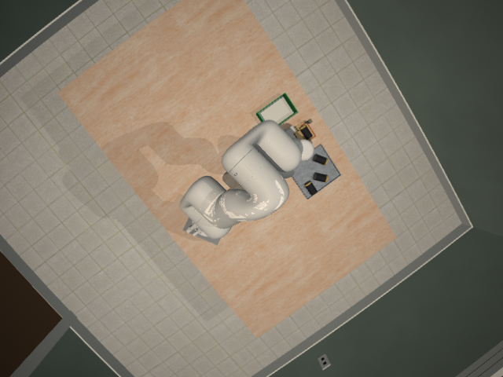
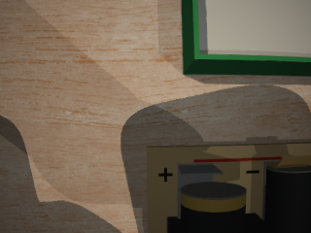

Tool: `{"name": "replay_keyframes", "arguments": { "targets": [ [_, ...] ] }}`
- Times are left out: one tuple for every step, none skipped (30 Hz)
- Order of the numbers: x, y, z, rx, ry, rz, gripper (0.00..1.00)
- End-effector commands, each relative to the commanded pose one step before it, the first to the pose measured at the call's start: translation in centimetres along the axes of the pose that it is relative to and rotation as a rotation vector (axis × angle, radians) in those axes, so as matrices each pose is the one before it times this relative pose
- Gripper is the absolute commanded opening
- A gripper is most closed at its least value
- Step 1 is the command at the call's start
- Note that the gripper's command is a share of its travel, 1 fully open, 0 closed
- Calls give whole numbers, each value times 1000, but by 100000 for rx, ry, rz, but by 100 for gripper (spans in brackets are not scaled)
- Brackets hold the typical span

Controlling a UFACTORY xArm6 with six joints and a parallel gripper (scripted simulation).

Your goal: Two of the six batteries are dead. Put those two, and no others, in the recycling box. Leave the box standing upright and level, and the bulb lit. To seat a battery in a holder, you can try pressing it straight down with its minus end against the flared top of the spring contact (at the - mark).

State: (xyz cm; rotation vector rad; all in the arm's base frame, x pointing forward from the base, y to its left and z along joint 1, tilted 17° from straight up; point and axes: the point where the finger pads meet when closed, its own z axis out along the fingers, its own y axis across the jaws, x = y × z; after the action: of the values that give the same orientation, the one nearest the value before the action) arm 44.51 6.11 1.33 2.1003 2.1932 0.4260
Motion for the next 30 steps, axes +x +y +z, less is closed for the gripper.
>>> {"name": "replay_keyframes", "arguments": {
  "targets": [
    [13,110,823,-306,98,-18,28],
    [0,0,15,0,-1,0,28],
    [0,0,0,0,0,0,28],
    [0,0,0,0,0,0,28],
    [0,0,0,0,0,0,28],
    [0,0,0,0,0,0,28],
    [0,0,0,0,0,0,28],
    [0,0,0,0,0,0,28],
    [0,0,0,0,0,0,28],
    [0,0,0,0,0,0,28],
    [0,0,0,0,0,0,28],
    [0,0,0,0,0,0,28],
    [0,0,0,0,0,0,28],
    [0,0,1,0,0,0,28],
    [0,0,6,0,0,0,28],
    [0,0,16,0,1,0,28],
    [0,0,29,0,1,0,28],
    [0,1,45,0,1,0,28],
    [0,0,62,0,1,0,28],
    [0,0,80,0,0,0,28],
    [0,0,99,0,-1,0,28],
    [-1,-1,117,1,-4,0,28],
    [1,2,130,-1,4,0,28],
    [0,0,146,0,0,0,28],
    [-1,-2,159,1,-4,0,28],
    [0,0,0,0,0,0,28],
    [0,0,0,0,0,0,28],
    [1,2,167,-1,4,0,28],
    [0,0,176,0,-1,0,28],
    [0,-1,181,0,-1,0,28]
  ]
}}
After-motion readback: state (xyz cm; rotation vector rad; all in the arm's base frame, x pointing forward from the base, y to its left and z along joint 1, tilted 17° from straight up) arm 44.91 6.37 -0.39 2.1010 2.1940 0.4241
